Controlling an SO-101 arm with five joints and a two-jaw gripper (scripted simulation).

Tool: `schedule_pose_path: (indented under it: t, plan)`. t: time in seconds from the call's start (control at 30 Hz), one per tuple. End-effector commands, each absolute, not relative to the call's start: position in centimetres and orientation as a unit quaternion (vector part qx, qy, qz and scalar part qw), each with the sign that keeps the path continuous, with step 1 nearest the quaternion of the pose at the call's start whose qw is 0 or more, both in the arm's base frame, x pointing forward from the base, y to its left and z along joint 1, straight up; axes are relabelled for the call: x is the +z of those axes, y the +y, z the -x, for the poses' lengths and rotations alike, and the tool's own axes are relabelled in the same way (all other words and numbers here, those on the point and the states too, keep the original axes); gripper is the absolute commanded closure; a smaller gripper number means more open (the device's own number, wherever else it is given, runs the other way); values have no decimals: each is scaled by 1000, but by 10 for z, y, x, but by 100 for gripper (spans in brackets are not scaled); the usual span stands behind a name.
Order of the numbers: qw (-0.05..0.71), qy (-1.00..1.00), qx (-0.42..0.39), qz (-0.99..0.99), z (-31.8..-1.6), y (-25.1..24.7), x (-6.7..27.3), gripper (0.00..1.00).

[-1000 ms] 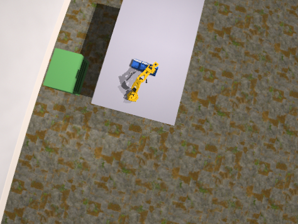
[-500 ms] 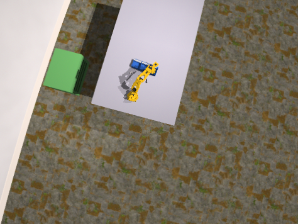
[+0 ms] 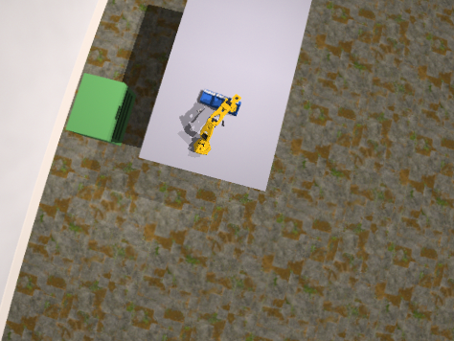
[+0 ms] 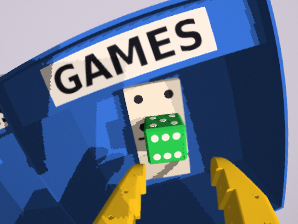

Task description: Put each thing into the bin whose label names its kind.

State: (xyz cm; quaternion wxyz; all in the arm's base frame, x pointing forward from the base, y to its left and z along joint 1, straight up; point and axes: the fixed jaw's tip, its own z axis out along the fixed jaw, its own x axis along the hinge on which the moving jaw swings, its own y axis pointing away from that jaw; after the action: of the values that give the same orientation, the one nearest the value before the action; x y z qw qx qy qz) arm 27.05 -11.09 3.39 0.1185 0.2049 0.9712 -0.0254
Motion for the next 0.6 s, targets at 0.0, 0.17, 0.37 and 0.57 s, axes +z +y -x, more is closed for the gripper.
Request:
schedule_pose_path:
  t: [0.0,0.17,0.37,0.57]
  plan:
    - [160,963,-34,-212,-276,-117,64,83]
    - [160,963,-34,-212,-272,-115,76,83]
    - [160,963,-34,-212,-270,-114,82,83]
    - [160,963,-34,-212,-270,-114,82,83]
